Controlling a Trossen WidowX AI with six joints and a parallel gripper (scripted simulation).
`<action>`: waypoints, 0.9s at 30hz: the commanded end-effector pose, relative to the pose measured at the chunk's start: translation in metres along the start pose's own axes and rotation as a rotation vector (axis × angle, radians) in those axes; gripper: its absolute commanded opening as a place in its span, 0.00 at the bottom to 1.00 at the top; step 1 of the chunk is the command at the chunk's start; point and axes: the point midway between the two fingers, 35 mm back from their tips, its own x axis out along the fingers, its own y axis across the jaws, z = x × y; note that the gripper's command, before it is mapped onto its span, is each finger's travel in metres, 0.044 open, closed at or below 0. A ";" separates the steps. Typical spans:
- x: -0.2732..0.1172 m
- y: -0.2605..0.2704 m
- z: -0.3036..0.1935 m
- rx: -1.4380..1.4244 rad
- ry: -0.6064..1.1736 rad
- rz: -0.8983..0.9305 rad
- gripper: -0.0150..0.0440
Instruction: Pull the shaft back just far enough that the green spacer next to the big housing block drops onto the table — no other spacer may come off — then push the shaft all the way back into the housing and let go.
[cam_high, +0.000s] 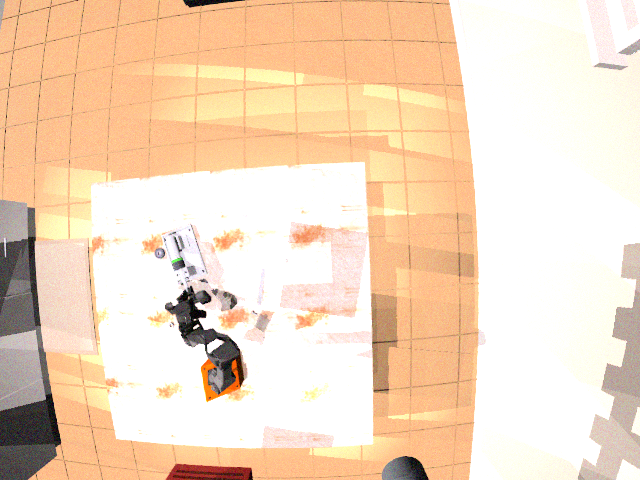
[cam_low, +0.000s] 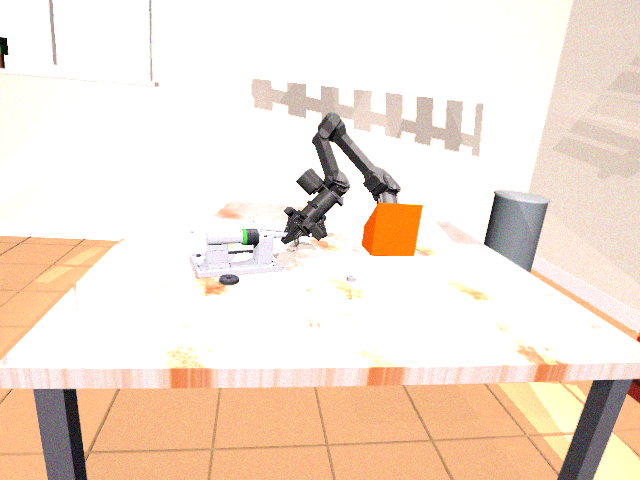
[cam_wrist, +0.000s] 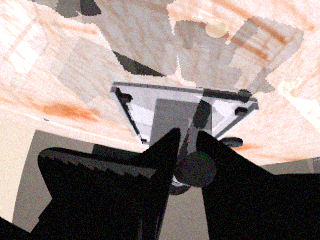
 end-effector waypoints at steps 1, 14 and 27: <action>-0.001 0.000 0.001 0.003 0.000 0.002 0.25; -0.002 0.000 0.002 0.003 0.000 0.002 0.25; -0.003 0.000 0.003 0.003 0.000 0.002 0.25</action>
